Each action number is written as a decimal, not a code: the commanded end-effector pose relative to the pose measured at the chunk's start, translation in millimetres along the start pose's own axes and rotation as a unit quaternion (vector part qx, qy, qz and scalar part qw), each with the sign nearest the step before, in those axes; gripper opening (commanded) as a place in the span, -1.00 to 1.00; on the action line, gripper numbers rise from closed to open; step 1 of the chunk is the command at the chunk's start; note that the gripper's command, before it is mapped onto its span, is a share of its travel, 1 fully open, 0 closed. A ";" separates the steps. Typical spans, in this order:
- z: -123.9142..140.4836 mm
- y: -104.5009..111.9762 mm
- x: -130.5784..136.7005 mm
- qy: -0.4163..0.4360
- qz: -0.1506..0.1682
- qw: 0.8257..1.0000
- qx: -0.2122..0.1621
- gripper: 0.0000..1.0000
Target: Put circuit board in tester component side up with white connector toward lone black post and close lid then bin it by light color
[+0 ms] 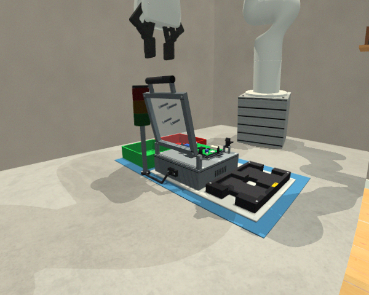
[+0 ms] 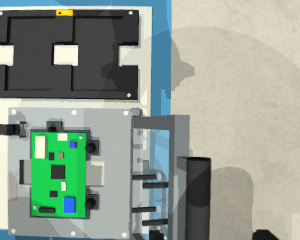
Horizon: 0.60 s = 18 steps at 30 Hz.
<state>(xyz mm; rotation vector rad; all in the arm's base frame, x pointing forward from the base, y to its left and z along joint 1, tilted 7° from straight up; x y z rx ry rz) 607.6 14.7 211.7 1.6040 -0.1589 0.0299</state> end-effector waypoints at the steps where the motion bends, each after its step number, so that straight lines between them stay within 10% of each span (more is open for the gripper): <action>1: -0.3 0.3 3.1 0.000 0.001 1.000 0.000 0.03; 18: -0.3 -15.0 3.1 0.000 0.001 1.000 0.000 0.03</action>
Point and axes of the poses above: the point where the finger pads meet when closed, its own y axis back along the fingers, its own x axis across the jaws, z = x × y, the point moved 3 cm from there along y, back along the fingers, and after that the axes turned 5 degrees about -y, right-handed, at the moved point
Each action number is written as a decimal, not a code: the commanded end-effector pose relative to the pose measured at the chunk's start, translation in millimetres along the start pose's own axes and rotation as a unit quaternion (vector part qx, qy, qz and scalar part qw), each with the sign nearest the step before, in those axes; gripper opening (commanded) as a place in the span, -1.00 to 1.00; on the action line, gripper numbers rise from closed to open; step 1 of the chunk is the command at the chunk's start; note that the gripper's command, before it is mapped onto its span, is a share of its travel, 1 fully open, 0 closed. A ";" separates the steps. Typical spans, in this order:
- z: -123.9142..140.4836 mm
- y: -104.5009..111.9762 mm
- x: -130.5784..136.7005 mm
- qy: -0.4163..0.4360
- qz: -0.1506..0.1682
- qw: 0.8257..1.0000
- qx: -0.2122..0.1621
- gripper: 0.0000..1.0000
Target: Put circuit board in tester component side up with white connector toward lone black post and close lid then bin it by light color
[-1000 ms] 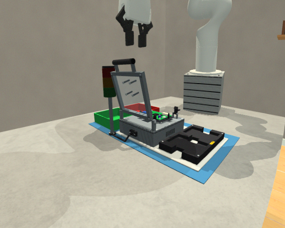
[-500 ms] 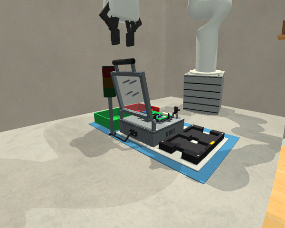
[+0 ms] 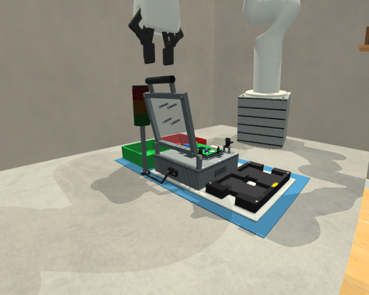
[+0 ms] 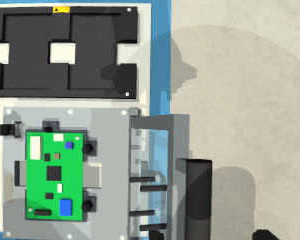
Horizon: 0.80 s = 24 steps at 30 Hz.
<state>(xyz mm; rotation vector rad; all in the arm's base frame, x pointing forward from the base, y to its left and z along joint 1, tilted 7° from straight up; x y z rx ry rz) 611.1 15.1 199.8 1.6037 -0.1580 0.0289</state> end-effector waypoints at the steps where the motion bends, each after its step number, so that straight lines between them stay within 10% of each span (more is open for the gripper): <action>1: -0.1 -2.8 1.0 0.000 0.001 1.000 0.000 0.03; 24: -0.1 -10.5 1.1 0.000 0.001 1.000 0.000 0.03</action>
Point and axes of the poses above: the point where the finger pads meet when closed, its own y axis back along the fingers, its own x axis across the jaws, z = x × y, the point moved 3 cm from there along y, back along the fingers, and after that the axes turned 5 degrees about -y, right-handed, at the moved point
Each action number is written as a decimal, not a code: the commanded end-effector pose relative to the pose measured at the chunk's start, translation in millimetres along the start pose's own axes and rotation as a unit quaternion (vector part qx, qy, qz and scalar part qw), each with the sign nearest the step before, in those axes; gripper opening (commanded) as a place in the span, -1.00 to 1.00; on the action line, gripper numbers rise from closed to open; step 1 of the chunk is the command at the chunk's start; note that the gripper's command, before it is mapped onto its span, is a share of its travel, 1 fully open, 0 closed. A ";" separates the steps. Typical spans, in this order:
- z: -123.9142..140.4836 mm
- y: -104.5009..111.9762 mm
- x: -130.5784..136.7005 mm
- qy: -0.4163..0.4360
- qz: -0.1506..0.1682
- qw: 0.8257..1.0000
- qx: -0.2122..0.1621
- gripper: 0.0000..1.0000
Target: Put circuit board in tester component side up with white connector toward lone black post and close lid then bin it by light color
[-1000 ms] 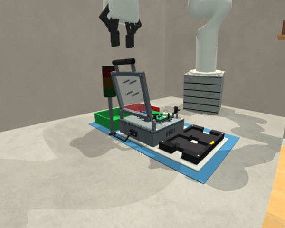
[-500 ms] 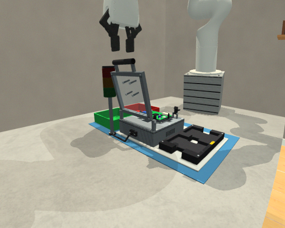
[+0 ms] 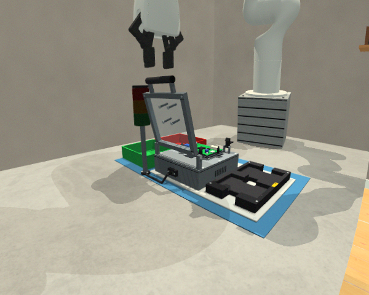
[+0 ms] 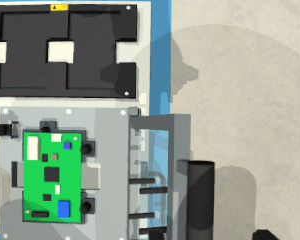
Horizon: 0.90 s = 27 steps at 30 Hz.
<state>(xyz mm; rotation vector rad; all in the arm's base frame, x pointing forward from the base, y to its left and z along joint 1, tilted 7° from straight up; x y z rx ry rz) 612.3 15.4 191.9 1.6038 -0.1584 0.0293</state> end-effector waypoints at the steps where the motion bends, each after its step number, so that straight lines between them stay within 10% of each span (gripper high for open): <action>1: -0.1 -4.3 0.9 0.000 0.001 1.000 0.000 0.03; 27: -0.2 -38.6 1.8 0.000 0.001 1.000 0.000 0.03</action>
Point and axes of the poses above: the point where the finger pads meet when closed, its own y axis back along the fingers, its own x axis across the jaws, z = x × y, the point moved 3 cm from there along y, back along the fingers, and after that the axes turned 5 degrees about -y, right-handed, at the moved point
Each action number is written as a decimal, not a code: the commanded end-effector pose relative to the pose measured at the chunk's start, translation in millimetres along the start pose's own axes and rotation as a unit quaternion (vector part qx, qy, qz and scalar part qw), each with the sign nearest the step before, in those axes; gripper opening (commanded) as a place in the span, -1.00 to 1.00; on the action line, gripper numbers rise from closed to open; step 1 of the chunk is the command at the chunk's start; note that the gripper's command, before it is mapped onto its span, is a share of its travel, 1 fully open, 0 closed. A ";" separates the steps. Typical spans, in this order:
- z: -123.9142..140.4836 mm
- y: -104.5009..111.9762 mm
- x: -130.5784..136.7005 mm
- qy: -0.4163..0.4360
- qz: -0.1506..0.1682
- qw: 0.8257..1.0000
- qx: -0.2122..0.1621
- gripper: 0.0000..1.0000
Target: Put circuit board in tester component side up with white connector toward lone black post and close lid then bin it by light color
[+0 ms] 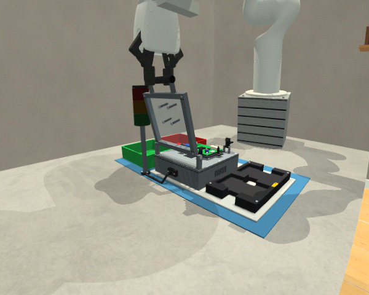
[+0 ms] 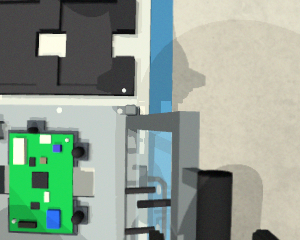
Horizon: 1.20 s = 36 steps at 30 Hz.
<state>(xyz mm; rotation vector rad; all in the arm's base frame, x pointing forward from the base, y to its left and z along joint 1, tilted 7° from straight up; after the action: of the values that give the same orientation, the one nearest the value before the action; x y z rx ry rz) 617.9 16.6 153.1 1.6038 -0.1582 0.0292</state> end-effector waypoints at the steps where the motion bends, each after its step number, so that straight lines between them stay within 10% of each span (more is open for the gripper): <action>1: -0.1 0.6 0.9 0.000 0.001 1.000 0.000 0.03; 2: -0.1 0.6 0.9 0.000 0.001 1.000 0.000 0.03; 3: -0.1 0.6 0.9 0.000 0.001 1.000 0.000 -1.00; 36: -0.1 0.6 0.9 0.000 0.001 1.000 0.000 -1.00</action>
<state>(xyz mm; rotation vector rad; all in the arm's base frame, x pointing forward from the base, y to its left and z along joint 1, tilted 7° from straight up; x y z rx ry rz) 618.0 16.6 152.8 1.6038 -0.1583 0.0292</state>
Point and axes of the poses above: the point where the finger pads meet when closed, its own y axis back along the fingers, its own x axis across the jaws, z = x × y, the point moved 3 cm from there along y, back along the fingers, and after that the axes turned 5 degrees about -y, right-handed, at the moved point
